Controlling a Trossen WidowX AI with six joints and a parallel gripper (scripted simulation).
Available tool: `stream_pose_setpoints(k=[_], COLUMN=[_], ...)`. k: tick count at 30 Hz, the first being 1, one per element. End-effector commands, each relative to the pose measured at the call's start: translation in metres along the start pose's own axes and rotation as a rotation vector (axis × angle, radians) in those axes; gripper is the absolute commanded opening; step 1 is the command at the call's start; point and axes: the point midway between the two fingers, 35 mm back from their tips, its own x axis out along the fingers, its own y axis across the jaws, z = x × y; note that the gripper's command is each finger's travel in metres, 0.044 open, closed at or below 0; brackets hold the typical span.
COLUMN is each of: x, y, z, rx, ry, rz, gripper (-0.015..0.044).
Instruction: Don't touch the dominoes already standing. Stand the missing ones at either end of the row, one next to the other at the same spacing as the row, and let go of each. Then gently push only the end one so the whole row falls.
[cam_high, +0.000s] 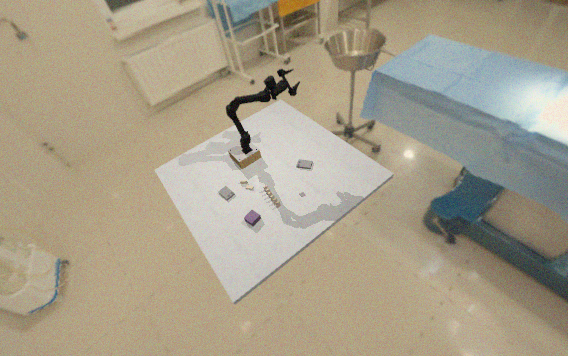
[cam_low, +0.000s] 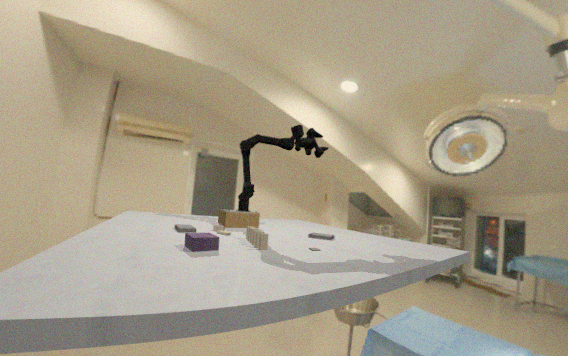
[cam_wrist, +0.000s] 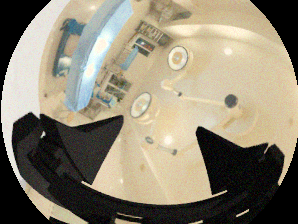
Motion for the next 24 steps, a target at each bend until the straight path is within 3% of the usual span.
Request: stream_pose_setpoints(k=[1, 11, 24], x=[-0.011, -0.090, -0.274], y=[0.053, 0.182, 0.301], z=[-0.038, -0.135, -0.190], rx=[0.095, 0.328, 0.714], ry=[0.091, 0.405, 0.876], rz=[0.156, 0.534, 0.935], gripper=[0.0440, 0.0440, 0.0440])
